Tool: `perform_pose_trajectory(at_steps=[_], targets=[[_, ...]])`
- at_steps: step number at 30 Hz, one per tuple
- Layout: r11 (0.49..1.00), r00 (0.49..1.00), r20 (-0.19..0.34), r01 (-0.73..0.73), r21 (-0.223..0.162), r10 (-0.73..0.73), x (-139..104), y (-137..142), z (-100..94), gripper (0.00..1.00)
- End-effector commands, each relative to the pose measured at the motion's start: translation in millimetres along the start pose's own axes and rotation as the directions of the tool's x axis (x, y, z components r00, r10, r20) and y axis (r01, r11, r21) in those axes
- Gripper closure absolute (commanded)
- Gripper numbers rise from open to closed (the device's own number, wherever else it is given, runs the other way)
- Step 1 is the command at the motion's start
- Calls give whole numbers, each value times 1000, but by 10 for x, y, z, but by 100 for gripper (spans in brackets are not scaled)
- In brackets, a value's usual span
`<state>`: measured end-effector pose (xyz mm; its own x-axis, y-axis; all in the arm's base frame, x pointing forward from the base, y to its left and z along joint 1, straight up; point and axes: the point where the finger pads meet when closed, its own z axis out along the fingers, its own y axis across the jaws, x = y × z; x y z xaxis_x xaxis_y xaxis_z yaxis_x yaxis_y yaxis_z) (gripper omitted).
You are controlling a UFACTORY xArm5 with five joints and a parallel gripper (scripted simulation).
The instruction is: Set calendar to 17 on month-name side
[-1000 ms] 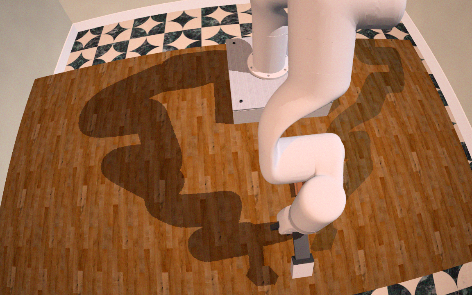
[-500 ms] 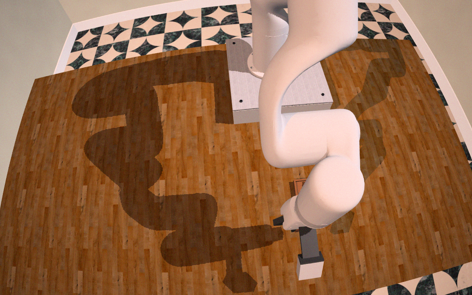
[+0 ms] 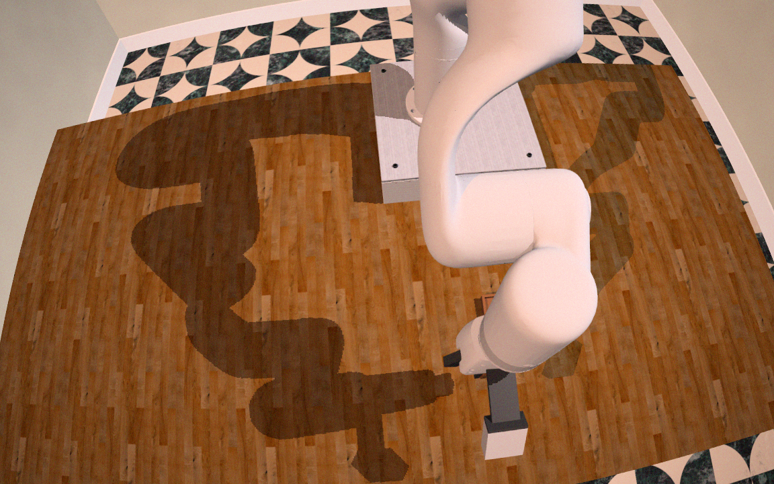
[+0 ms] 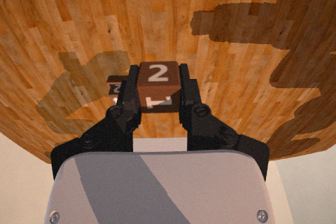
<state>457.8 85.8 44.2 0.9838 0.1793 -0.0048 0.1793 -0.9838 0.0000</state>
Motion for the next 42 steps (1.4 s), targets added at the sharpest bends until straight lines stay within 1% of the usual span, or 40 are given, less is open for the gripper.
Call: perform_pose_trajectory(at_steps=[1, 3, 16, 21, 26, 28, 38, 42], targets=[[997, 997, -5, -81, 0, 81, 2, 394, -27, 73], [996, 996, -5, -89, 0, 89, -1, 432, -28, 73], [996, 996, -5, -89, 0, 89, -1, 432, -26, 73], [996, 996, -5, -89, 0, 89, 0, 432, 25, 73], [996, 996, -5, -89, 0, 89, 4, 435, 181, 73], [996, 996, -5, -89, 0, 89, 4, 435, 181, 73], [996, 996, -5, -89, 0, 89, 19, 442, 658, 73], [996, 996, -5, -89, 0, 89, 23, 444, 808, 73]])
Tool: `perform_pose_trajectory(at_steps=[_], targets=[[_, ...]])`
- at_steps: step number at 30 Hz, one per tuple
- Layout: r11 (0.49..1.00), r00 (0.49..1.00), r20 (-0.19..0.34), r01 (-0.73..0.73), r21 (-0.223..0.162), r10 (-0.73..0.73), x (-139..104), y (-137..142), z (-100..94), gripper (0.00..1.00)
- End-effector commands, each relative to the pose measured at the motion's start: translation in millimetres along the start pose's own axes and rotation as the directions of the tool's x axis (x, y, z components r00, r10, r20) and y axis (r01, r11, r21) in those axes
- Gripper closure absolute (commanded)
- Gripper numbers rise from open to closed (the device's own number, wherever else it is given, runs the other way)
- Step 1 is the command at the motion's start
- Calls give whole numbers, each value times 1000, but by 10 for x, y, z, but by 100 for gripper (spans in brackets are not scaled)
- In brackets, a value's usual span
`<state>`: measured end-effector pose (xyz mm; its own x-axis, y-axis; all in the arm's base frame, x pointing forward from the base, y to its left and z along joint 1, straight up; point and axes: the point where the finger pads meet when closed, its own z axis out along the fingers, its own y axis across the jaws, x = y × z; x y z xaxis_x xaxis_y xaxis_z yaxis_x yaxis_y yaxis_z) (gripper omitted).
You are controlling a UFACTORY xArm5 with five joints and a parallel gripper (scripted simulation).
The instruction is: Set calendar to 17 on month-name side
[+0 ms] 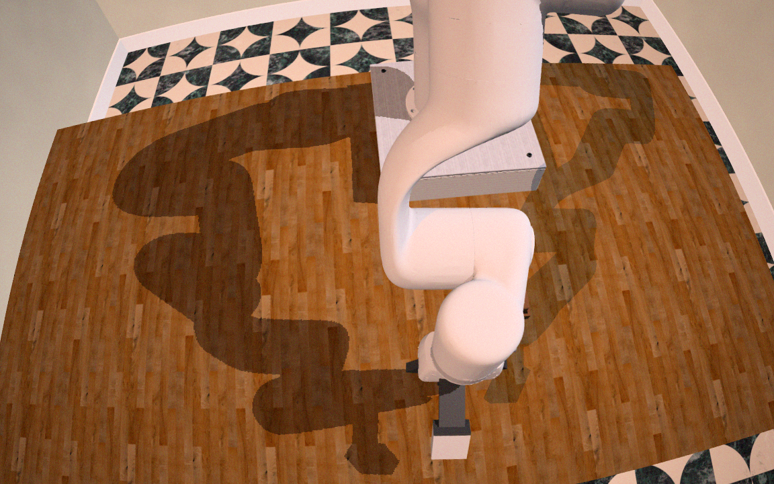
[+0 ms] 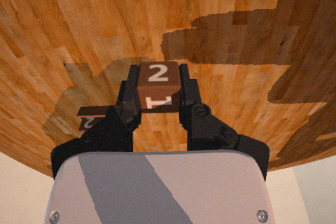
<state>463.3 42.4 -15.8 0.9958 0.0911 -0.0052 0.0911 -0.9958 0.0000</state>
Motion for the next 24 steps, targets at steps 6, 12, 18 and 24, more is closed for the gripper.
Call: perform_pose_trajectory(at_steps=[6, 12, 18, 24], targets=[[1000, 1000, -5, 0, 0, 0, 48, 4, 296, 73], [1000, 1000, -5, 0, 0, 0, 48, 4, 328, 73], [1000, 1000, -5, 0, 0, 0, 48, 4, 328, 73], [1000, 1000, -5, 0, 0, 0, 48, 4, 328, 73]])
